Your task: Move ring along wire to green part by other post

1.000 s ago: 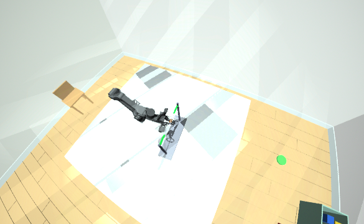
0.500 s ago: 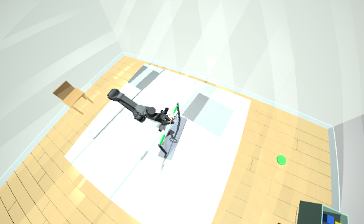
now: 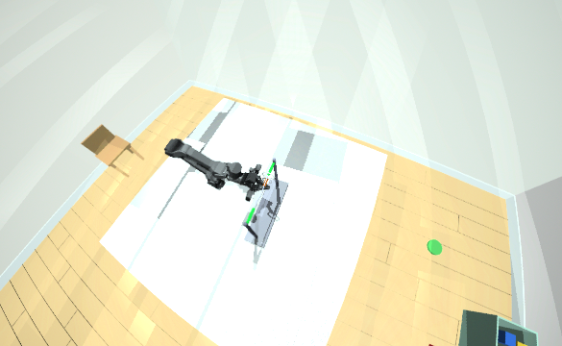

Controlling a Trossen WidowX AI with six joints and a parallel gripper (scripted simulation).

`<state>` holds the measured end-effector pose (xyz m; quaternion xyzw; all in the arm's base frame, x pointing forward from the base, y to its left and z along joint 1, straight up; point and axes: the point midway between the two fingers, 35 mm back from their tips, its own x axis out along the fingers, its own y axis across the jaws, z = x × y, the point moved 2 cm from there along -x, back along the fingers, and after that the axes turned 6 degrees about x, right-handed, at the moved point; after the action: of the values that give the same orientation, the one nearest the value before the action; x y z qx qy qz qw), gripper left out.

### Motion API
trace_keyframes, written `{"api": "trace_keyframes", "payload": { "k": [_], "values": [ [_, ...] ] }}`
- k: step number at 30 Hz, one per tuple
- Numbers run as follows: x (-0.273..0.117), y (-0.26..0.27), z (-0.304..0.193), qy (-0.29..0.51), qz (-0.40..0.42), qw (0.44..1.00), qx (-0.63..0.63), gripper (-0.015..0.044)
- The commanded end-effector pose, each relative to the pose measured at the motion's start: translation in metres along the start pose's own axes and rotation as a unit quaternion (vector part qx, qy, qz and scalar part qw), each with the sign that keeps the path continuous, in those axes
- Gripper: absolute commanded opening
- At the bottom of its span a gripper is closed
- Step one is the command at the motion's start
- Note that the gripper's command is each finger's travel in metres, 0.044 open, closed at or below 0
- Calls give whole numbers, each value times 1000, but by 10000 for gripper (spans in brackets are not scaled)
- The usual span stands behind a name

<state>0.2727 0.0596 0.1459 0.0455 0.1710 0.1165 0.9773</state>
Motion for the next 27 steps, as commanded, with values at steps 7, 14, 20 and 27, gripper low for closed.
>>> {"api": "trace_keyframes", "payload": {
  "k": [7, 14, 20, 27],
  "values": [
    [1, 10, 1, -4, -1, 1000, 1, -150],
    [2, 17, 0, -5, -1, 1000, 2, -150],
    [3, 20, -1, -5, -1, 1000, 2, -150],
    [7, 18, -11, -5, -1, 1000, 2, -150]
  ]
}}
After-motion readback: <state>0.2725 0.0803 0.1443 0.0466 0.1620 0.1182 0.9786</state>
